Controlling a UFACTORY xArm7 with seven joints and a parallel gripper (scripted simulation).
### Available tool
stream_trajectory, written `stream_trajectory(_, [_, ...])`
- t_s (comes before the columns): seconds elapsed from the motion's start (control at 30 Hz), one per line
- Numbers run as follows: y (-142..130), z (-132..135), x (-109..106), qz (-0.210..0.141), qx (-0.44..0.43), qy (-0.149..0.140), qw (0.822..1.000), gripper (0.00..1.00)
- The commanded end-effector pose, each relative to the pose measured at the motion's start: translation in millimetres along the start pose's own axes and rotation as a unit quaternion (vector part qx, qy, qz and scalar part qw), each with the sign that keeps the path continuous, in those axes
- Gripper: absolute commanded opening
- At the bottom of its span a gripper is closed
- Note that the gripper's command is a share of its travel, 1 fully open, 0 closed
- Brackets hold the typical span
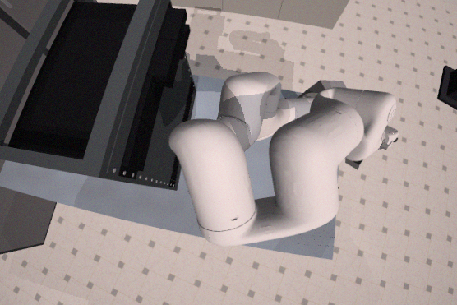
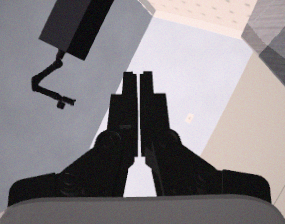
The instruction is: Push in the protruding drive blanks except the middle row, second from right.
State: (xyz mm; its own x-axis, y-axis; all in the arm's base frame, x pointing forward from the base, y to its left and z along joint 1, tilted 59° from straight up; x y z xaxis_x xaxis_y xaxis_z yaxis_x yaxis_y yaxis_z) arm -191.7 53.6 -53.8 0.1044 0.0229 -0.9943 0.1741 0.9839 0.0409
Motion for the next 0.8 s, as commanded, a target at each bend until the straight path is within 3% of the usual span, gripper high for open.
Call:
stream_trajectory(0.0, [-3.3, -2.7, 0.0, -0.019, -0.013, -0.079, 0.997, 0.0])
stream_trajectory(0.77, [-18.6, 10.8, 0.9, -0.049, -0.064, -0.107, 0.991, 0.0])
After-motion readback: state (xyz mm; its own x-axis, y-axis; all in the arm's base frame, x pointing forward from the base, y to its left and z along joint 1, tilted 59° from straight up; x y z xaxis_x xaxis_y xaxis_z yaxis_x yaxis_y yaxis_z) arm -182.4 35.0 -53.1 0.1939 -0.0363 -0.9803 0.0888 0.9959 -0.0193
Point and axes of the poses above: the point where the finger pads meet when closed, its own x axis out along the fingers, its own z axis across the jaws, y = z × x, the point moved 3 cm from there along -x, back along the fingers, and after that the axes turned 12 degrees about -x, right-handed, at the moved point
